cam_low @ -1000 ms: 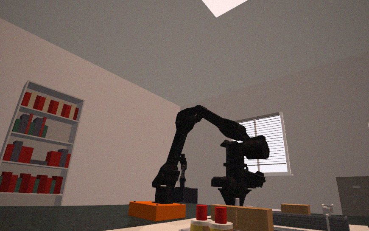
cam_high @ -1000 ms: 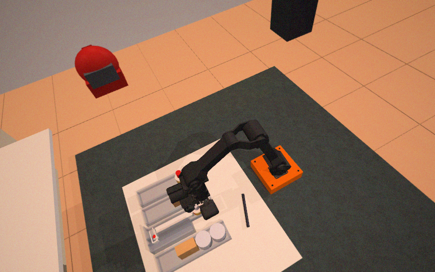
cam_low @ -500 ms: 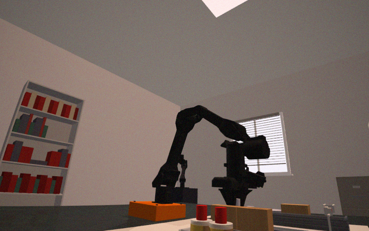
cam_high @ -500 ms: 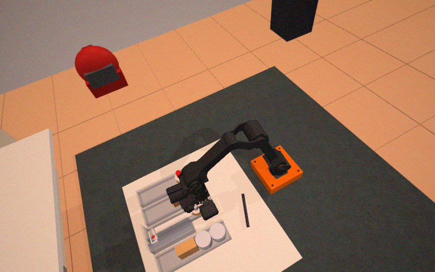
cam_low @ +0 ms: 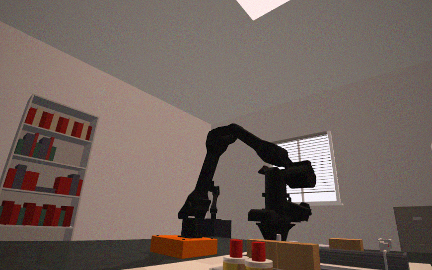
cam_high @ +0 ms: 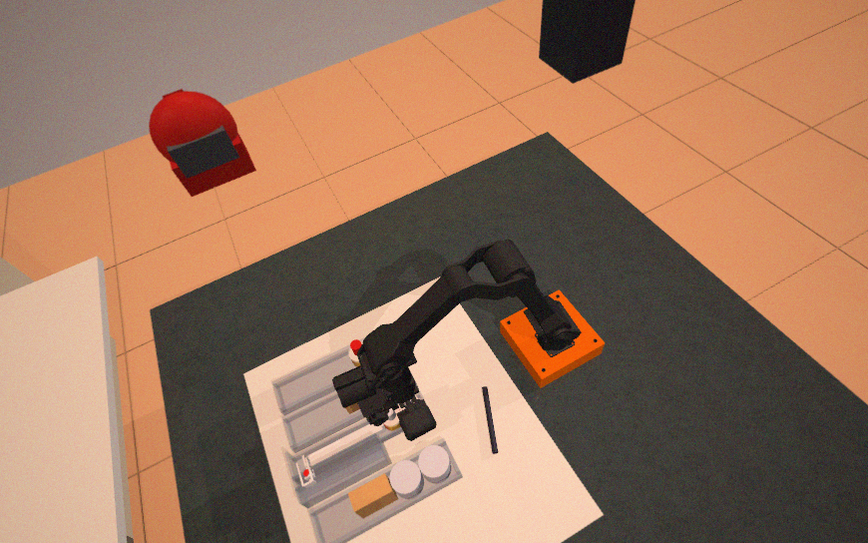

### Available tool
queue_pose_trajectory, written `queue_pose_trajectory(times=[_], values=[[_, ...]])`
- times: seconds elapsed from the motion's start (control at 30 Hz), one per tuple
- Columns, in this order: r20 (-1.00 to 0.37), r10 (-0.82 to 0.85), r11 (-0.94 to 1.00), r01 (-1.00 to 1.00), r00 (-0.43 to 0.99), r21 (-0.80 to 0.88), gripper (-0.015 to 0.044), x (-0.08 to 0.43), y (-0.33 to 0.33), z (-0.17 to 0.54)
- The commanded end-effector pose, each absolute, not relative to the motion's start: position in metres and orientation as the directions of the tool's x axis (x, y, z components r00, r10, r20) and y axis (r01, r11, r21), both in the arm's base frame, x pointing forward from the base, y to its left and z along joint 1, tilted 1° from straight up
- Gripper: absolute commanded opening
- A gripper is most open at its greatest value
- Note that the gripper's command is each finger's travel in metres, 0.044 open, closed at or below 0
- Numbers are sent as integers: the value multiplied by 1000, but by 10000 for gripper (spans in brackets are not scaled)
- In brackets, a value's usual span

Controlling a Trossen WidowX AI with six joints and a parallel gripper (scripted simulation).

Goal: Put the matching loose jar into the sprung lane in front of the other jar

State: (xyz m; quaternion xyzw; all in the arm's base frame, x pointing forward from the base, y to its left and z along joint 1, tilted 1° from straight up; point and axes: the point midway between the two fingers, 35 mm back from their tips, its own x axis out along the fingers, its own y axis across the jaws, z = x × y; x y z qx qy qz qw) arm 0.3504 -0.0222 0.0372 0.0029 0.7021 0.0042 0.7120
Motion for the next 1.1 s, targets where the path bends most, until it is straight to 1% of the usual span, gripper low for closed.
queue_pose_trajectory(times=[0.0, 1.07], values=[[-999, 11, 1000, 3, 36, 11, 0, 356, -22, 36], [-999, 11, 1000, 3, 36, 11, 0, 354, -22, 26]])
